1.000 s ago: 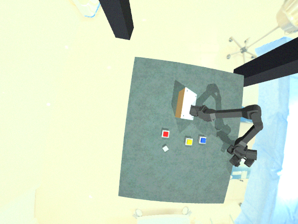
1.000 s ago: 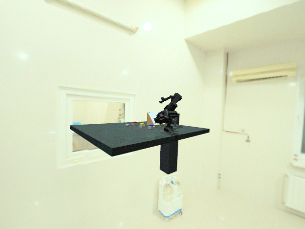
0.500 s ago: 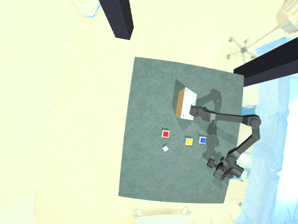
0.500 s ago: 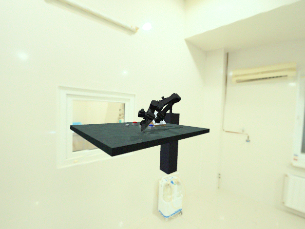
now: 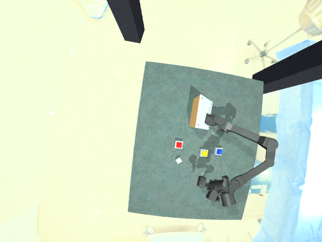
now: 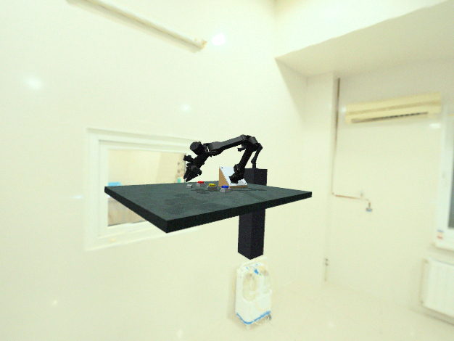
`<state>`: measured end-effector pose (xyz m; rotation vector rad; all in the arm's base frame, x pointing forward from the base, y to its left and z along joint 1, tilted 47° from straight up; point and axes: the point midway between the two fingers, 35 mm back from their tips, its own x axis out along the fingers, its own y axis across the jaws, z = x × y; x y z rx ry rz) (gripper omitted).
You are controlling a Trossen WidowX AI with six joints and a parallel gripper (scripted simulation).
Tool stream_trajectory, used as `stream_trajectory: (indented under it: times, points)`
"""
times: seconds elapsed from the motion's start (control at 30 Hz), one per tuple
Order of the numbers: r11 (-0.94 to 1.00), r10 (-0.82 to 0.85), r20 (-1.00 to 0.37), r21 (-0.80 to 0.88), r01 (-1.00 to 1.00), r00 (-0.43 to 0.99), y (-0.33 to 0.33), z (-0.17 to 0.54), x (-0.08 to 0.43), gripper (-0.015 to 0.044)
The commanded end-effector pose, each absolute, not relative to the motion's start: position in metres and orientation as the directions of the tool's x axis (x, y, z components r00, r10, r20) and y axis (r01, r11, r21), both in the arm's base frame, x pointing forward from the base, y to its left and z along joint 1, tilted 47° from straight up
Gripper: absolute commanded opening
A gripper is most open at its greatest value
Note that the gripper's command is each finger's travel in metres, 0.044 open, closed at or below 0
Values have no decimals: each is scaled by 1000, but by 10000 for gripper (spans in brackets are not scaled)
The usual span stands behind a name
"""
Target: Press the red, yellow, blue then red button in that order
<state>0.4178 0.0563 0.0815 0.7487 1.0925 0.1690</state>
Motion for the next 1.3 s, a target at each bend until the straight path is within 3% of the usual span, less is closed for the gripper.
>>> stream_trajectory:
  times: [0.0, 0.27, 0.53, 0.7, 1.0, 1.27]
  points:
    - [834, 414, -832, 509, 212, 370, -5, 44, 401, 400]
    - [887, 432, -890, 448, 109, 144, -86, -6, 342, 400]
    - [809, 586, -809, 587, -37, -34, -138, -31, 264, 400]
    - [699, 701, -709, 704, -122, -76, -154, -34, 222, 400]
    - [683, 715, -695, 718, -133, -77, -155, -34, 217, 400]
    - [682, 716, -693, 719, -134, -76, -111, -76, 213, 190]
